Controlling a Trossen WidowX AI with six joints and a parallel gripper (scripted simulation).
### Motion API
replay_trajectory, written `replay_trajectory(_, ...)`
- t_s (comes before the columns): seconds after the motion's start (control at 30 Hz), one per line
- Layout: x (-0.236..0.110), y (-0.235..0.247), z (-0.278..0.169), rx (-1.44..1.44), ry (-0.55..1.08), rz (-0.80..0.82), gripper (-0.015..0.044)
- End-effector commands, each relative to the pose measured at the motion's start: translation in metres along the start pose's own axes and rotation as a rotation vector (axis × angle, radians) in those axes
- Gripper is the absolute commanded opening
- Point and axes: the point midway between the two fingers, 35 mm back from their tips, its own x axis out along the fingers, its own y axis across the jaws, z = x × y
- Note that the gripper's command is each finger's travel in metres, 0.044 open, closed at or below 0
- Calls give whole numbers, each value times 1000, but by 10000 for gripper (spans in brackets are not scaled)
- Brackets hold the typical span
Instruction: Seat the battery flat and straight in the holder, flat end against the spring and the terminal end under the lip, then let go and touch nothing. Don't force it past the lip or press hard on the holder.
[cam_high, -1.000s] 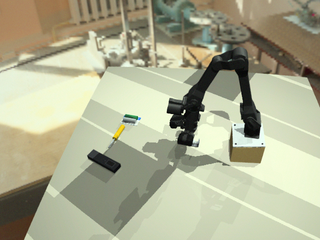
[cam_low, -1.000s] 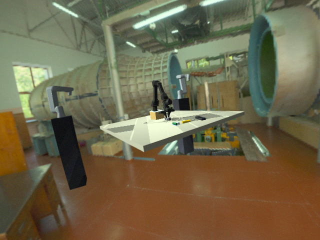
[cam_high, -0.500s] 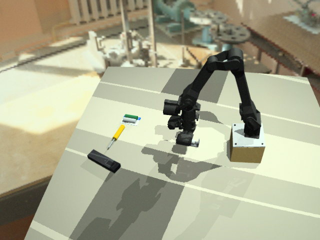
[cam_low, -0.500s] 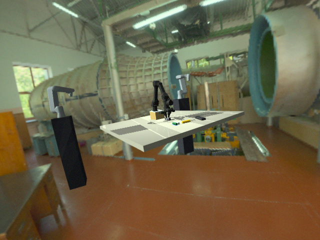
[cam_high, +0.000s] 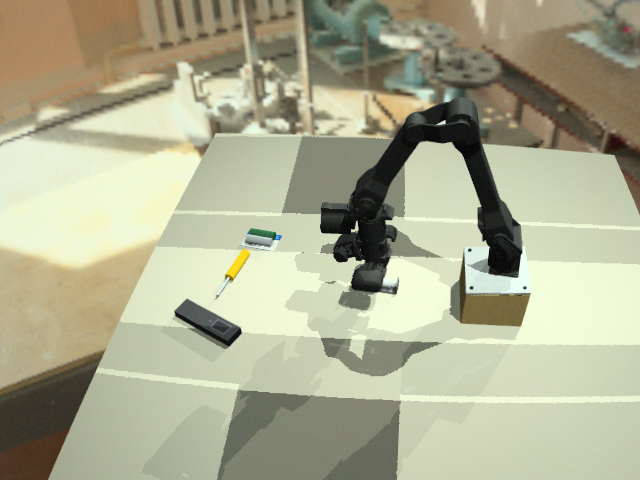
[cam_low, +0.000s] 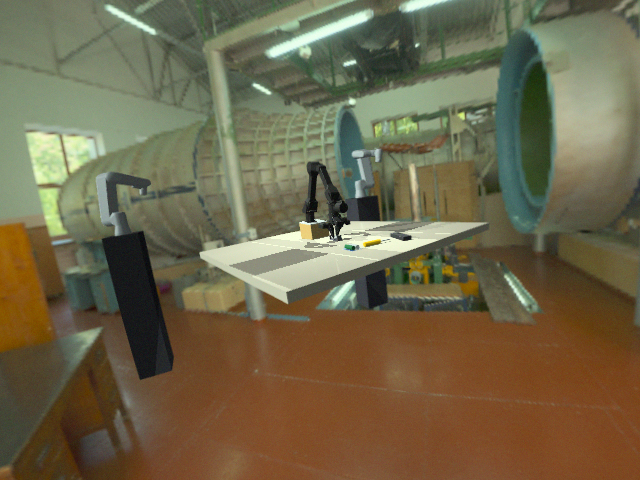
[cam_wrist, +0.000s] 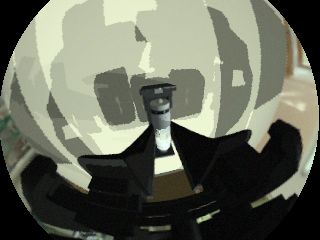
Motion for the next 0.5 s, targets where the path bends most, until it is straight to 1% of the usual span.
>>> replay_trajectory(0.0,2,1,-4,-7,44,1,62)
replay_trajectory(0.47,2,1,-4,-6,65,-4,62)
